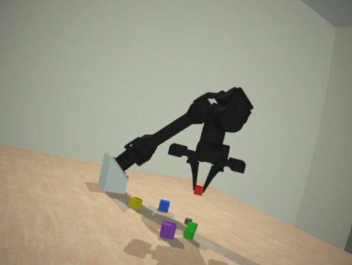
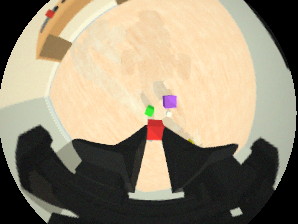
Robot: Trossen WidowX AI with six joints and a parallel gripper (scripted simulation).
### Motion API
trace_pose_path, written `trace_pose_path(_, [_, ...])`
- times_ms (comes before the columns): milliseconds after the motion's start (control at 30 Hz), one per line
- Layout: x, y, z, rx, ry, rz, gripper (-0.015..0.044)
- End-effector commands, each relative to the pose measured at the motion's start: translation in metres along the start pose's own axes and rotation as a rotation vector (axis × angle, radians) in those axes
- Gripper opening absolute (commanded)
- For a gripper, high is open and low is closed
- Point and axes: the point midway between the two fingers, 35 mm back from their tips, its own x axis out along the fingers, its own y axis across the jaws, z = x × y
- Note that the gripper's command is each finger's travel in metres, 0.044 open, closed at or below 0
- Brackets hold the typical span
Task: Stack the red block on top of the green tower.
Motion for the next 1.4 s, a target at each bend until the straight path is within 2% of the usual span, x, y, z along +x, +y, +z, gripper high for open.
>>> trace_pose_path(0, [0.005,0.005,-0.001,0.005,-0.001,0.005,0.0])
trace_pose_path(300, [0.044,0.006,-0.001,0.005,-0.001,0.007,0.0])
trace_pose_path(533, [0.051,0.006,-0.002,0.005,-0.001,0.007,0.0])
trace_pose_path(767, [0.075,0.007,-0.002,0.005,0.0,0.008,0.0])
trace_pose_path(1367, [0.076,0.007,-0.003,0.005,0.0,0.008,0.0])
